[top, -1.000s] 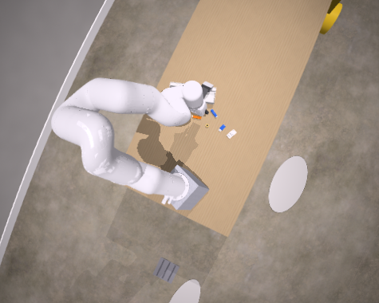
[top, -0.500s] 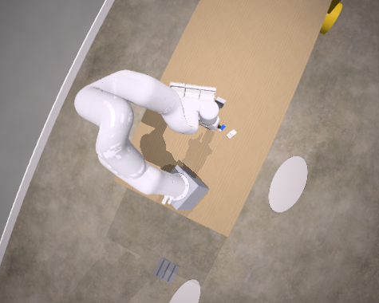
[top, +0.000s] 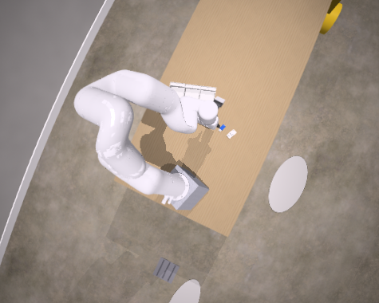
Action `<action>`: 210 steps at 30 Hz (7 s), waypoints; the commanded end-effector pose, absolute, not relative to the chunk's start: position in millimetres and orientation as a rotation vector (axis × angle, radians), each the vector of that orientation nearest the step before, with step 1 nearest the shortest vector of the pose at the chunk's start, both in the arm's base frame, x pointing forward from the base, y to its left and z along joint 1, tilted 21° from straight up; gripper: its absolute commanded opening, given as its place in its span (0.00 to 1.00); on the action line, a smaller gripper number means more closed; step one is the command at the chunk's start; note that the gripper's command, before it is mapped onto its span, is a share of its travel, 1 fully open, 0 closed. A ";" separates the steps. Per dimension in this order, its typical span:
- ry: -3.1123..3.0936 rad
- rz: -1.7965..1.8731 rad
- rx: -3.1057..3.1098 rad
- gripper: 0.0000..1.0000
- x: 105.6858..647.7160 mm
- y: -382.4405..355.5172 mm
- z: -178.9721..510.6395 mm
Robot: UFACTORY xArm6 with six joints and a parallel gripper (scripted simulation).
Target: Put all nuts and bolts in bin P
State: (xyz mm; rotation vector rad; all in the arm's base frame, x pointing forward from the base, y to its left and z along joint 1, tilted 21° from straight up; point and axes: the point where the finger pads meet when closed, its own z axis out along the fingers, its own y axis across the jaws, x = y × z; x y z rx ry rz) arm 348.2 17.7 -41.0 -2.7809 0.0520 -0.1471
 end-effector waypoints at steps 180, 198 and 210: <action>0.053 -0.151 -2.780 0.00 411.4 157.8 17.1; -0.644 -0.278 -2.734 0.00 443.2 228.2 47.3; -1.128 -0.351 -2.615 0.00 443.9 230.0 48.1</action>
